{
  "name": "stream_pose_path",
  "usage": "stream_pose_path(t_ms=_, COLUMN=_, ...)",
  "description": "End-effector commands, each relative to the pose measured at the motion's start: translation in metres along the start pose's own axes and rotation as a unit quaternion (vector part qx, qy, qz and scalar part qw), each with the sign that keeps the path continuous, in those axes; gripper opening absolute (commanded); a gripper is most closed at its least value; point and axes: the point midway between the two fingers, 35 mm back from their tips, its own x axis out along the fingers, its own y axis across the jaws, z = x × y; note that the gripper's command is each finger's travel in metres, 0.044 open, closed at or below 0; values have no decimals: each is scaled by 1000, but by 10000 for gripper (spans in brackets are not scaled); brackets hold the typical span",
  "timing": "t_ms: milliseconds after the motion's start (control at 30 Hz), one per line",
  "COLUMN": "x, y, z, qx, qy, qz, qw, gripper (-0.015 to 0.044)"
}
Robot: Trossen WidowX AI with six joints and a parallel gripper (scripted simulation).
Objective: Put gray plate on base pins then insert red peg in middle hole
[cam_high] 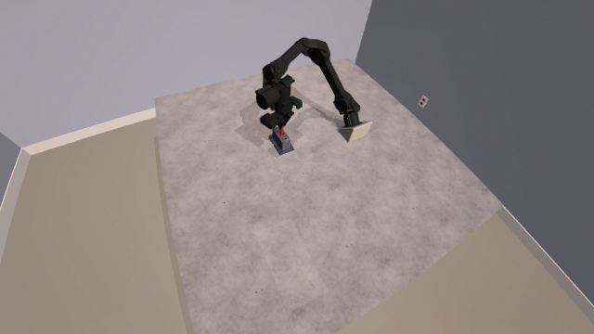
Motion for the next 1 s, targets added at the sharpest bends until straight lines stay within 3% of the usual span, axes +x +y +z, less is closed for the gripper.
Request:
stream_pose_path(t_ms=0, x=-1, y=0, z=0, qx=0, qy=0, qz=1, qw=1000, gripper=0)
stream_pose_path(t_ms=933, x=1, y=0, z=0, qx=2, qy=0, qz=1, qw=1000, gripper=0)
stream_pose_path(t_ms=967, x=1, y=0, z=0, qx=2, qy=0, qz=1, qw=1000, gripper=26)
